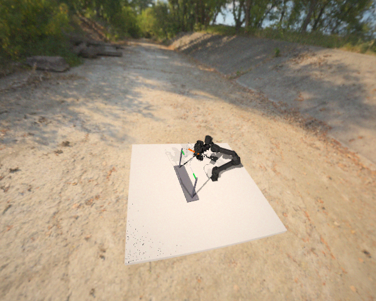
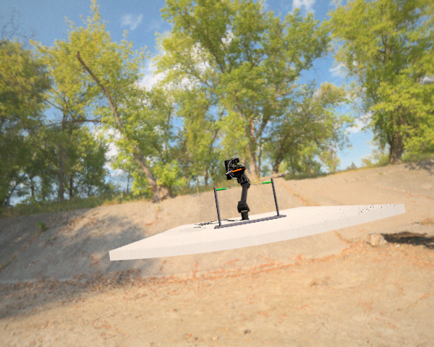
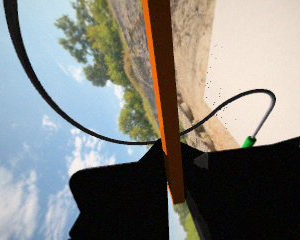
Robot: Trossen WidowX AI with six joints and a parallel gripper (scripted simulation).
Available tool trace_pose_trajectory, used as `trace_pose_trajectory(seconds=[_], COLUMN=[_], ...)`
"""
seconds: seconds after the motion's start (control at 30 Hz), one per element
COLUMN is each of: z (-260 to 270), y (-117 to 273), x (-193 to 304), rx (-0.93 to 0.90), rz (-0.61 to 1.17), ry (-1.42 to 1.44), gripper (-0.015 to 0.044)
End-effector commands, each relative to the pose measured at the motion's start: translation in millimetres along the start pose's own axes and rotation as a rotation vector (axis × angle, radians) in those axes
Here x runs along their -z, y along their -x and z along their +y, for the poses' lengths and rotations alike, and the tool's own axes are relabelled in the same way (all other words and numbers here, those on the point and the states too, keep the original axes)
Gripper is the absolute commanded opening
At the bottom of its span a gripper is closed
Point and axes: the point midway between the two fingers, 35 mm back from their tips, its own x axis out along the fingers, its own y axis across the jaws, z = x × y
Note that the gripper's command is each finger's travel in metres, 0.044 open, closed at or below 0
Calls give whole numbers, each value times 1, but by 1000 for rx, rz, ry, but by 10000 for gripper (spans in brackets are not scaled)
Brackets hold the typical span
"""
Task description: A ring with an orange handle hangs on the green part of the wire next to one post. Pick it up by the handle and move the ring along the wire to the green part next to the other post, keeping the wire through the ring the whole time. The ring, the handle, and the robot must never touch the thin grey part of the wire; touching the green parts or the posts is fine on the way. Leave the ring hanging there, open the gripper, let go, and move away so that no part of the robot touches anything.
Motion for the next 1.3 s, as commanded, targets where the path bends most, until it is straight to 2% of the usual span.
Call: trace_pose_trajectory(seconds=[0.0,1.27], z=[-1,-19], y=[0,0], x=[0,-4], rx=[32,280], rz=[-2,-57], ry=[58,486], gripper=[-150,-150])
